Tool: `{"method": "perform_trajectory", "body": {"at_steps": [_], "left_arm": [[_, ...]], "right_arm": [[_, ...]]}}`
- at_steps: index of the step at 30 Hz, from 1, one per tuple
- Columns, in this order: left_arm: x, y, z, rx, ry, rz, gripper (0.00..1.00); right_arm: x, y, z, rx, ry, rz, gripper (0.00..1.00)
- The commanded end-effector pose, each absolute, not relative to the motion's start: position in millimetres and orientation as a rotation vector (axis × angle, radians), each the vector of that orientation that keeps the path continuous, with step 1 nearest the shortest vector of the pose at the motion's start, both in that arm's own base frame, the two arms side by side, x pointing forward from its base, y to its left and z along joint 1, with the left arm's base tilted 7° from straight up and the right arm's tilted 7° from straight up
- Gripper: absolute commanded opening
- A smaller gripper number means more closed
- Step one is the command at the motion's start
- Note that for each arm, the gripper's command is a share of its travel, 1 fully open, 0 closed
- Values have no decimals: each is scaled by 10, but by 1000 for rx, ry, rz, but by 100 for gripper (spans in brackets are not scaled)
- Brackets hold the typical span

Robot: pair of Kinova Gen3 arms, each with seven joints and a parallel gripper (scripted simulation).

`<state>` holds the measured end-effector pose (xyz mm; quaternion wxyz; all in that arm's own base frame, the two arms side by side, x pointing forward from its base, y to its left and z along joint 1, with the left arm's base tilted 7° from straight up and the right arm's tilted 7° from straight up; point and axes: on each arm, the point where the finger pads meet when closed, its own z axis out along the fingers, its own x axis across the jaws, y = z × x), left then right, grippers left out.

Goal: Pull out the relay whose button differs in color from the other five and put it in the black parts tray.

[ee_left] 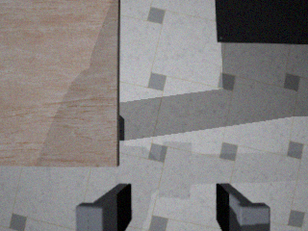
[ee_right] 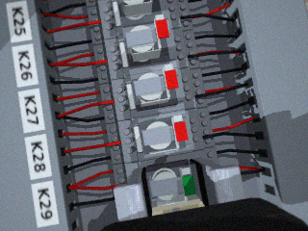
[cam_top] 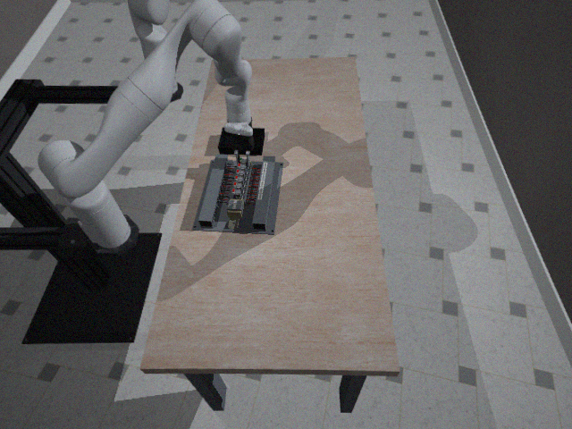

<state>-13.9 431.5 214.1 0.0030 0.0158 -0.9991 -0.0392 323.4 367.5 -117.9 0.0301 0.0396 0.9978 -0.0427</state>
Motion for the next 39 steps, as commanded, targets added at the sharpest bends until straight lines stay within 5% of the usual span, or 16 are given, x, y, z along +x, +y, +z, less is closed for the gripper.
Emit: {"method": "perform_trajectory", "body": {"at_steps": [1, 39], "left_arm": [[-141, 4318, 2148, 50, -3133, -126, 100], [-141, 4318, 2148, 50, -3133, -126, 100]], "right_arm": [[3240, 3685, -1168, 122, 3076, -129, 0], [3225, 3686, -1167, 116, 3023, -130, 0]]}}
